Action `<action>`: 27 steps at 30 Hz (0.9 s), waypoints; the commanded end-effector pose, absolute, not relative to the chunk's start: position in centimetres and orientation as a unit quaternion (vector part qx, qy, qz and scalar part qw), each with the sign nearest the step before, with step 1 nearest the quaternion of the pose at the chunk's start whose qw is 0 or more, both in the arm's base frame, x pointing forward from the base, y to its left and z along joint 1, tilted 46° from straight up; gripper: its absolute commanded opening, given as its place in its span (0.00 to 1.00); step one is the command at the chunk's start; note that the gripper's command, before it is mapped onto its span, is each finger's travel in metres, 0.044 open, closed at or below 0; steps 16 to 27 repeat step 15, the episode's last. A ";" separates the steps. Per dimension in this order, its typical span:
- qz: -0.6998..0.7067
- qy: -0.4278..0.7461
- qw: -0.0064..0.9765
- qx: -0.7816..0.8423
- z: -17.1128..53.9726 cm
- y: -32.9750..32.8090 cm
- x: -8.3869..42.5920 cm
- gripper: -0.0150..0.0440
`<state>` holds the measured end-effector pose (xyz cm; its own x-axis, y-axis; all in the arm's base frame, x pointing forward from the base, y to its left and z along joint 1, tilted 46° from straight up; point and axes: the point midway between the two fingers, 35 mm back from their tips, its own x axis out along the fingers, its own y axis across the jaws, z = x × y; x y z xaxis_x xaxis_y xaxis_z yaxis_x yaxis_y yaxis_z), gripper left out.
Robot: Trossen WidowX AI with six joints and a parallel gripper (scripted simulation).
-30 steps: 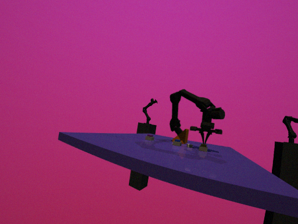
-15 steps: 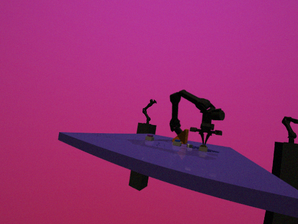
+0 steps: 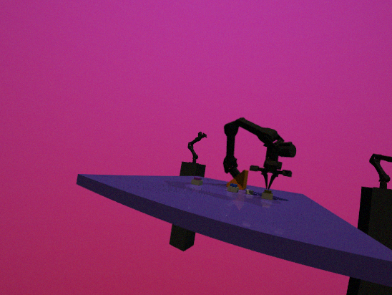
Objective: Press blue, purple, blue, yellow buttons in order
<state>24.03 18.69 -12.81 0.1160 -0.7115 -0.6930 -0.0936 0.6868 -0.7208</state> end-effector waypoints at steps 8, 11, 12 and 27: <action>-0.222 0.623 0.680 -0.315 -8.3 23.6 21.7 0.47; -0.222 0.623 0.680 -0.315 -7.4 24.4 21.0 0.60; -0.222 0.623 0.680 -0.315 -7.4 24.4 21.0 0.64; -0.222 0.623 0.680 -0.315 -7.4 24.4 21.0 0.73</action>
